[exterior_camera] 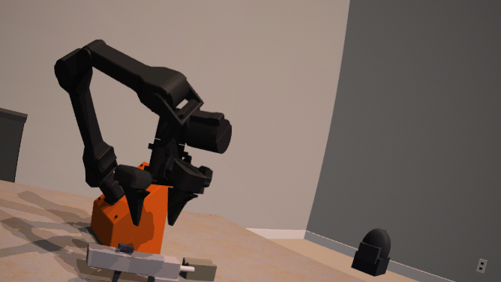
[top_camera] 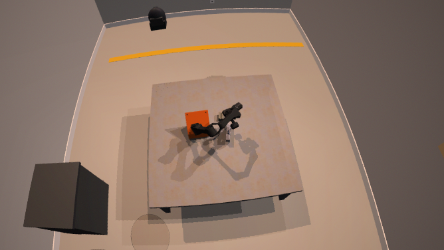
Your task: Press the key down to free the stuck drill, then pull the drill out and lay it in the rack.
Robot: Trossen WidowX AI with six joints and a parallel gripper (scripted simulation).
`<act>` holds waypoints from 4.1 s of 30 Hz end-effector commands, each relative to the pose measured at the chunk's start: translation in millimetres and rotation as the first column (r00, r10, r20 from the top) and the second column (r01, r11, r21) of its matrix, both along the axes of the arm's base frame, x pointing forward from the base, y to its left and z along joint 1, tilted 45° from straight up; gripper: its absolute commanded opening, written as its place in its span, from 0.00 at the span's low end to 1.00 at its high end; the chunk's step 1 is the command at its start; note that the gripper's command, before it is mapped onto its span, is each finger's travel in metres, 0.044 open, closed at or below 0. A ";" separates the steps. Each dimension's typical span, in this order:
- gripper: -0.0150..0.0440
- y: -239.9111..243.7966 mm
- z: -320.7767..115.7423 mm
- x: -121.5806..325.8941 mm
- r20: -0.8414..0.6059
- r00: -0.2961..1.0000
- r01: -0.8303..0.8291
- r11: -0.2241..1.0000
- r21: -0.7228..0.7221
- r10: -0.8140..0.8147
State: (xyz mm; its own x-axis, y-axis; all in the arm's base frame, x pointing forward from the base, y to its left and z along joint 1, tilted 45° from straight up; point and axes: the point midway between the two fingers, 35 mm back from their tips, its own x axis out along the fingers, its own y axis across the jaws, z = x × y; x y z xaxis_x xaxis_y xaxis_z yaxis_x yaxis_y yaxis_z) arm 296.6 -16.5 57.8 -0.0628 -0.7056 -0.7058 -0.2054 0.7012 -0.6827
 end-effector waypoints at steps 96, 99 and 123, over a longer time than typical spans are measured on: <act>0.25 -19.9 -149.9 10.4 -0.582 0.511 -0.579 0.754 0.311 0.633; 0.25 -17.1 -152.6 11.3 -0.587 0.506 -0.579 0.753 0.312 0.632; 0.25 4.5 -173.8 23.1 -0.585 0.507 -0.580 0.753 0.312 0.633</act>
State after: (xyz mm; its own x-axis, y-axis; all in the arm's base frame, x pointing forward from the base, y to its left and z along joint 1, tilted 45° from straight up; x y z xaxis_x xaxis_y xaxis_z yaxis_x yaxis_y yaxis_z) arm 316.0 -16.0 -113.3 -0.0751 -0.7020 -0.7083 -0.9479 0.2708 -0.1679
